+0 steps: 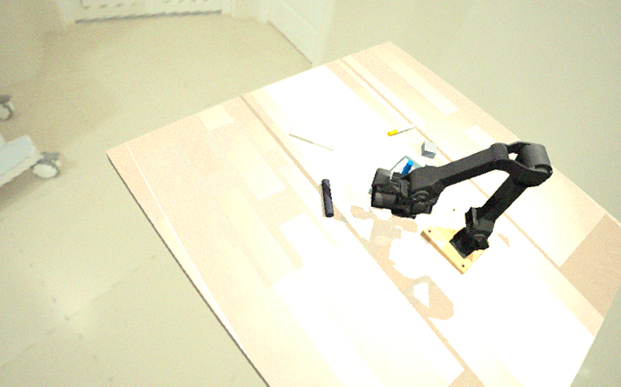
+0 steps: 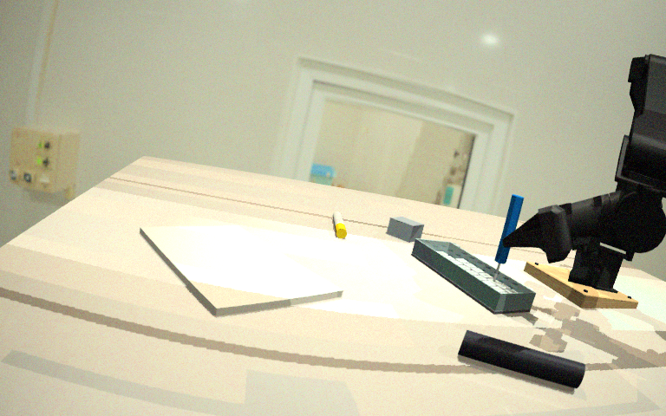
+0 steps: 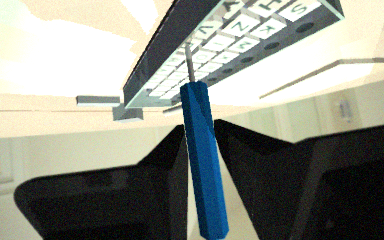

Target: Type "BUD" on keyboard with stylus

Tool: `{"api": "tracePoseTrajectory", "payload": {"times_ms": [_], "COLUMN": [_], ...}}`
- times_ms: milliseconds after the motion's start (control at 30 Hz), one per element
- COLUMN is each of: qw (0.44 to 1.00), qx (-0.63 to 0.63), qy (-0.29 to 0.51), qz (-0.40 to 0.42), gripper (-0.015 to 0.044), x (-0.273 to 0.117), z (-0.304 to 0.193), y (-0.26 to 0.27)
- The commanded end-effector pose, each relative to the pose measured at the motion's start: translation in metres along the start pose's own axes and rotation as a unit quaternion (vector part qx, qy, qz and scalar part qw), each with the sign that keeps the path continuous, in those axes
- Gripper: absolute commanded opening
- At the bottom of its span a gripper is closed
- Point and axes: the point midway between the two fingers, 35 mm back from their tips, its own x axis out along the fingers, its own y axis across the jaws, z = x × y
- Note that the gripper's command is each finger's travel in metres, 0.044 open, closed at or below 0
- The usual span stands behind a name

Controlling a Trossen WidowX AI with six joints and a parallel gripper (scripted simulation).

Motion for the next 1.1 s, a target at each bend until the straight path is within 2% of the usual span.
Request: {"api": "tracePoseTrajectory", "payload": {"times_ms": [0, 433, 733, 1067], "qw": [1.0, 1.0, 1.0, 1.0], "qx": [0.001, 0.001, 0.001, 0.0], "qy": [0.002, 0.002, 0.002, 0.0], "qz": [0.0, 0.0, 0.0, 0.002], "gripper": [0.0081, 0.0081, 0.0081, 0.0081], "x": [0.001, 0.001, -0.017, -0.016], "z": [0.002, 0.001, -0.03, -0.027], "y": [0.0, 0.0, 0.0, 0.001]}}
